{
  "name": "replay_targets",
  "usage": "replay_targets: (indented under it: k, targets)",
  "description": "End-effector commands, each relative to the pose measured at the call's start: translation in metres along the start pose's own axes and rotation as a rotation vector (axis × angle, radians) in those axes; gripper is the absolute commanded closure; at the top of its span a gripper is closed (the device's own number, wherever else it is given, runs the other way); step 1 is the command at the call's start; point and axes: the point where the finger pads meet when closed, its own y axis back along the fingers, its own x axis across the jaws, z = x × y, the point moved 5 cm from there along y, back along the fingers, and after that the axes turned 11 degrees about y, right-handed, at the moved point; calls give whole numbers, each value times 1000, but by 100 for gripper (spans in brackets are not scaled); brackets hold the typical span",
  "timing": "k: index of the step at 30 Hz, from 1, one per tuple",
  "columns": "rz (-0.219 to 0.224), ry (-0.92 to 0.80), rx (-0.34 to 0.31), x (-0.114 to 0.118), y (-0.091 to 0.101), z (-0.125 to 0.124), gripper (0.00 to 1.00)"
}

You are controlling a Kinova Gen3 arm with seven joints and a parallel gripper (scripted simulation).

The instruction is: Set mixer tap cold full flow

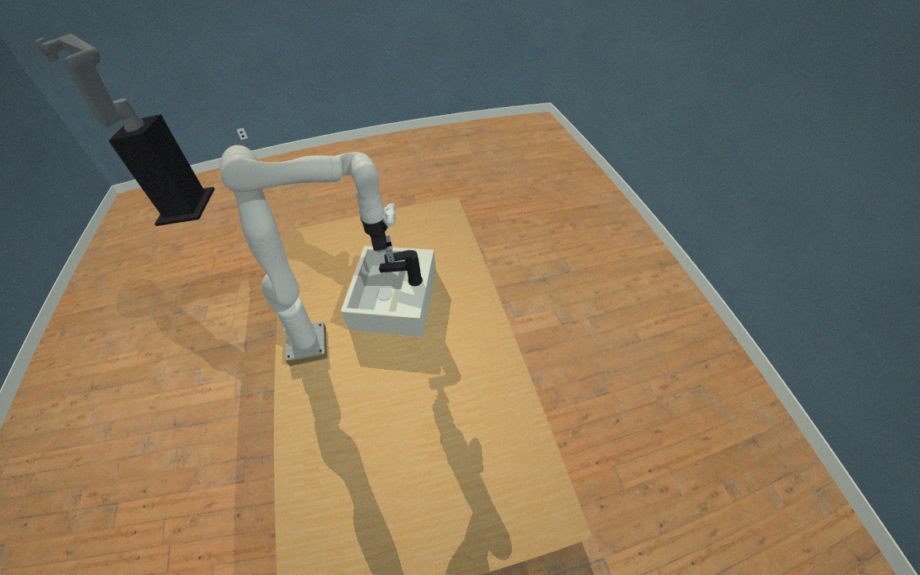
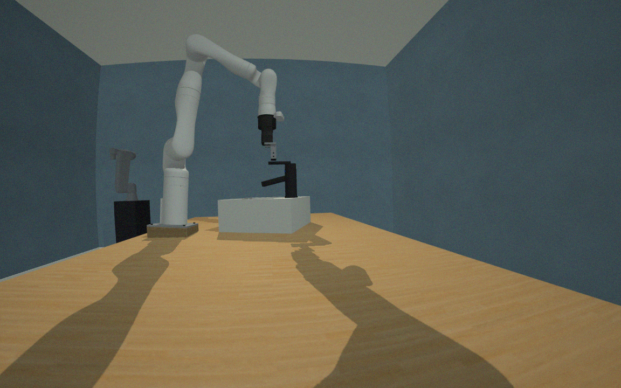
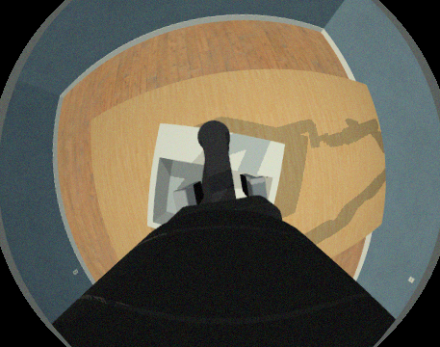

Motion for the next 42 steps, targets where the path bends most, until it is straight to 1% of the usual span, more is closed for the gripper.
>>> replay_targets:
  k: [1,25,42]
  targets:
    - [0,0,2,0,1,0,0]
    - [0,0,2,0,-2,0,0]
    - [0,0,2,0,-13,0,0]
